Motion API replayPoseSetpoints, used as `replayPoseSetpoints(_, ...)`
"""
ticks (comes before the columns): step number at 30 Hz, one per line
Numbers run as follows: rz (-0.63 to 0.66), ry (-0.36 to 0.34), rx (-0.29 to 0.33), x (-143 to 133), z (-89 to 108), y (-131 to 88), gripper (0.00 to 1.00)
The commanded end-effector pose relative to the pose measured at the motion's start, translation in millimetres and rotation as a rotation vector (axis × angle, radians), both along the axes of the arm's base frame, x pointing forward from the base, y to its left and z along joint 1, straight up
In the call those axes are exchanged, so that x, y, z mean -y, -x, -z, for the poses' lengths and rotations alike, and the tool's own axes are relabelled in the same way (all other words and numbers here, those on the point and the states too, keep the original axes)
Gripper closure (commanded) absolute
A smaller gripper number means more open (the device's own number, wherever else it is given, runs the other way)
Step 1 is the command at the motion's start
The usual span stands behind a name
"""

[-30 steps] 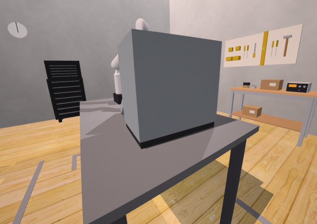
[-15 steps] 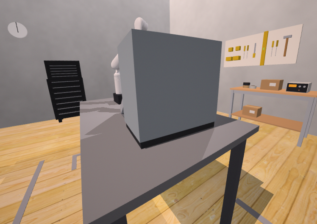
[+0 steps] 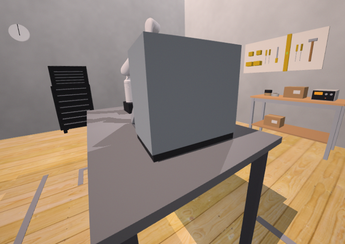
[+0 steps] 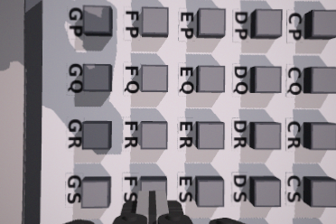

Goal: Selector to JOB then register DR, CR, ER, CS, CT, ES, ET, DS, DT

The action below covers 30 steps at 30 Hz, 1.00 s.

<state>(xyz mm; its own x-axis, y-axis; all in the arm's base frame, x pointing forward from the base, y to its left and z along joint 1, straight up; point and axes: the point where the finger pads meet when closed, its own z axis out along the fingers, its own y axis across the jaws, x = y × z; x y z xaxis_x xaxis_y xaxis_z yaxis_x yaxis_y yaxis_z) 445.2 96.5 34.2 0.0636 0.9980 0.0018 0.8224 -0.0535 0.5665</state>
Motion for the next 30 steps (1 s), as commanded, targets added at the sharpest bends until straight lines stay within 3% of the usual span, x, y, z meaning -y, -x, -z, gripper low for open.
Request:
replayPoseSetpoints(1, 0.000, -0.001, 0.002, 0, 1.2, -2, 0.90)
replayPoseSetpoints(10, 0.000, -0.001, 0.002, 0, 12.7, -10, 0.90)
replayPoseSetpoints(30, 0.000, -0.001, 0.002, 0, 15.5, -12, 0.90)
